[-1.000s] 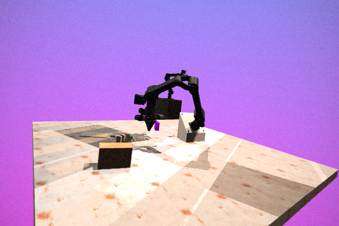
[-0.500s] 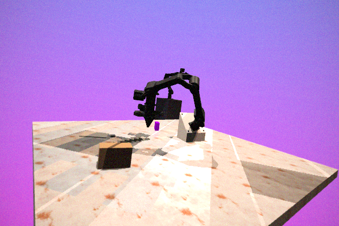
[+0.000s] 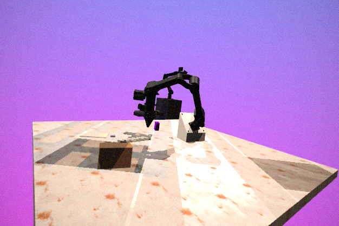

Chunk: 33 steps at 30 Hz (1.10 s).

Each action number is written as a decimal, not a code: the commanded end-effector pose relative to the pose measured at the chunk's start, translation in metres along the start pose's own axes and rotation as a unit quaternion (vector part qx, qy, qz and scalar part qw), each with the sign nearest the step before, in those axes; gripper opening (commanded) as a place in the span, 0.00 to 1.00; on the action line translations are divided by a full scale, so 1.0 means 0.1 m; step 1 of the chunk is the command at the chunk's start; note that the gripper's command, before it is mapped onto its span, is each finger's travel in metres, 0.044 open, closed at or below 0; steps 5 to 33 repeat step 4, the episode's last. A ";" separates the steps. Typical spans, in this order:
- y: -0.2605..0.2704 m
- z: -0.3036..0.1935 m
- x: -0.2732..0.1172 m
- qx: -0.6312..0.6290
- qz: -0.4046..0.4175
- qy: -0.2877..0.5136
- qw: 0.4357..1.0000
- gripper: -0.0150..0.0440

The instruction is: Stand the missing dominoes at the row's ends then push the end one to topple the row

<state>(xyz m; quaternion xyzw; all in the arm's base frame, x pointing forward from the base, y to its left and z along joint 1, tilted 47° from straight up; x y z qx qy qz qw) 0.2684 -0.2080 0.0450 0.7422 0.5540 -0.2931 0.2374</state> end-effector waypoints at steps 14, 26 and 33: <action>0.01 -0.01 -0.01 -0.002 0.003 0.001 1.000 0.25; 0.01 -0.01 -0.01 -0.002 0.003 0.001 1.000 0.25; 0.01 -0.01 -0.01 -0.002 0.003 0.001 1.000 0.25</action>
Point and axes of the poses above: the point midway between the two fingers, 35 mm back from their tips, its own x axis out along the fingers, its own y axis across the jaws, z = x × y, the point moved 10 cm from there along -x, back along the fingers, and after that the axes turned 11 degrees about x, right-handed, at the moved point
